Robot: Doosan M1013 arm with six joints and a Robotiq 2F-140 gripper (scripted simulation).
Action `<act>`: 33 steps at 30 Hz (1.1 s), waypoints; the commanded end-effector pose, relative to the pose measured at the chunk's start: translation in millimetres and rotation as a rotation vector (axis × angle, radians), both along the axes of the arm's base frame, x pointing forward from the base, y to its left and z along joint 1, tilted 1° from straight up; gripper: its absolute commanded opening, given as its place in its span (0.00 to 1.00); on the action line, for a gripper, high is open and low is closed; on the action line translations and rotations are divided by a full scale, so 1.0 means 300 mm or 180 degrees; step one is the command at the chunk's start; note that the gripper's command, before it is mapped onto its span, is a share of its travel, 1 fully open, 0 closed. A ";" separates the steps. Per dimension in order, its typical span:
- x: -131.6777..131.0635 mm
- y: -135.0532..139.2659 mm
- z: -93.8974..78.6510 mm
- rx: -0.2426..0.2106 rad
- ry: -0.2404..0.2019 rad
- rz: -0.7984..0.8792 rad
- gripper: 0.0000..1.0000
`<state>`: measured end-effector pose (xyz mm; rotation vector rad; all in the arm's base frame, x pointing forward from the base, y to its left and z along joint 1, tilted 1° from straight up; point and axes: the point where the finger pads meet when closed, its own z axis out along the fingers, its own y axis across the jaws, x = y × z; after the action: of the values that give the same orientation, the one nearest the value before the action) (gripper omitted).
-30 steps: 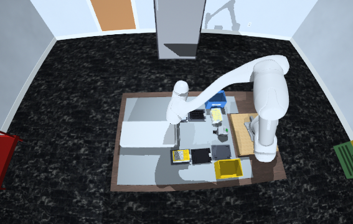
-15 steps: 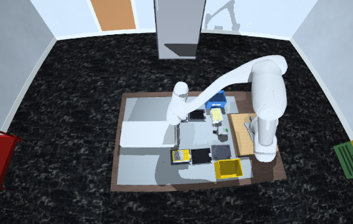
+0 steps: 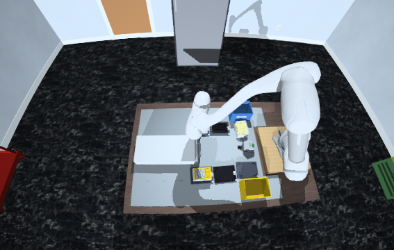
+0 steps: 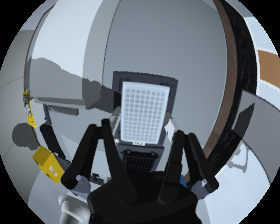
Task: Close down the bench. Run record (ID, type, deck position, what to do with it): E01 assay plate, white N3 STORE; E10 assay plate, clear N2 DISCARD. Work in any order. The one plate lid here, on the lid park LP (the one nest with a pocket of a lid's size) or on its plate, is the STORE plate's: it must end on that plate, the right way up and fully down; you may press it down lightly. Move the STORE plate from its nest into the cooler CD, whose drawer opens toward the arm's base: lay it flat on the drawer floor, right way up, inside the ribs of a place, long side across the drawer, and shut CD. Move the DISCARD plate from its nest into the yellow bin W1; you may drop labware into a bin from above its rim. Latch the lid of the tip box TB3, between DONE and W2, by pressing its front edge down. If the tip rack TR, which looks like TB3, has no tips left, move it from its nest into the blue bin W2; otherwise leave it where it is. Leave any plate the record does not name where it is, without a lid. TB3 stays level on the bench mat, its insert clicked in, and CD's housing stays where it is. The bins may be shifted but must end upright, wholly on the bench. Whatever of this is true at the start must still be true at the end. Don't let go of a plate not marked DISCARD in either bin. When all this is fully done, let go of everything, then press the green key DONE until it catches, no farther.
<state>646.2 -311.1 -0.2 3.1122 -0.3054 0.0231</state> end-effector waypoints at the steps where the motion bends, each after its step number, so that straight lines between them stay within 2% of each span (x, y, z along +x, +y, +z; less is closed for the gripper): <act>1: 0.000 0.000 0.001 0.0000 -0.0001 0.0000 0.60; 12: 0.000 0.000 0.001 0.0000 -0.0001 0.0000 0.55; 13: 0.000 0.000 0.001 0.0000 -0.0001 0.0000 0.00; 33: 0.000 0.000 0.001 0.0000 -0.0001 0.0000 0.00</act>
<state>646.2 -311.1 0.0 3.1122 -0.3054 0.0233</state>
